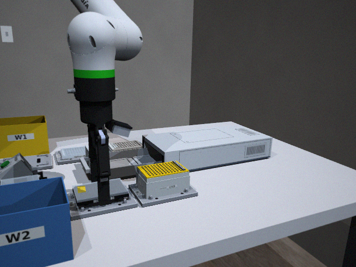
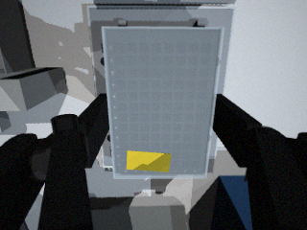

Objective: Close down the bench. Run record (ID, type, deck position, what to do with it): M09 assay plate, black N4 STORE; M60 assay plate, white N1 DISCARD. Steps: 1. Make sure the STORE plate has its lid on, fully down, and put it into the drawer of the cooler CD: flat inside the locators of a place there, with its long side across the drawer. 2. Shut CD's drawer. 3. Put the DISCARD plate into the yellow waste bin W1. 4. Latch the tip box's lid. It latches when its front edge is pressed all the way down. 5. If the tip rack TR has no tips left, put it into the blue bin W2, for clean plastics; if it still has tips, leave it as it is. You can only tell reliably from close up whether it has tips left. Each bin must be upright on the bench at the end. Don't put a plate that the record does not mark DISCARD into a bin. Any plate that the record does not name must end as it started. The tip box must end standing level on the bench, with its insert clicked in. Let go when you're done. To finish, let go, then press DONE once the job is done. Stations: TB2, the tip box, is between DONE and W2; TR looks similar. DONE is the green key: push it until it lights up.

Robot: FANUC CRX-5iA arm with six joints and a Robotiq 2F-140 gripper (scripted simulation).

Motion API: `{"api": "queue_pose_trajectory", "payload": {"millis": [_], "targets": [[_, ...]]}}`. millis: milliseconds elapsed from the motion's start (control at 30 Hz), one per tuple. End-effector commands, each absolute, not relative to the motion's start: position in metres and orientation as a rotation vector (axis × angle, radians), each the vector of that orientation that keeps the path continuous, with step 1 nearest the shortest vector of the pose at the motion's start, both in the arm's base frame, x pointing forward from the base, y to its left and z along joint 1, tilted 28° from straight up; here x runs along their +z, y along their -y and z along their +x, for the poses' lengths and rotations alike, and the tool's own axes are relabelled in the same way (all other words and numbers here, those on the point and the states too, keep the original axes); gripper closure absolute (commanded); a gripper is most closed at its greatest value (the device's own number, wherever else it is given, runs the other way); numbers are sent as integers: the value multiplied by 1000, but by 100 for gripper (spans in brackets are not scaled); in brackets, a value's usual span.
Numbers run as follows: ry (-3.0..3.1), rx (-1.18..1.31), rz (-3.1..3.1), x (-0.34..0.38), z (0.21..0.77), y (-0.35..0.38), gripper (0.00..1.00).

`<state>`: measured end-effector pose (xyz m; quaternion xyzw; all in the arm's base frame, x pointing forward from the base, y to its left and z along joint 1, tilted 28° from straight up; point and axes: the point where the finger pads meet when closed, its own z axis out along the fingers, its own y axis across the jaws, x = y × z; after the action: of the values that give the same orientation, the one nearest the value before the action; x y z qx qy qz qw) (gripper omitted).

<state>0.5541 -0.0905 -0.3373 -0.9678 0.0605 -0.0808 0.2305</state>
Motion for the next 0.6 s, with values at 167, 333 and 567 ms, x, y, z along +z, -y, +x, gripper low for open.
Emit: {"api": "queue_pose_trajectory", "payload": {"millis": [167,333,567], "targets": [[-166,-224,-2663,-328,553,96,90],[-166,-224,-2663,-322,552,99,90],[-166,-224,-2663,-316,550,102,90]]}}
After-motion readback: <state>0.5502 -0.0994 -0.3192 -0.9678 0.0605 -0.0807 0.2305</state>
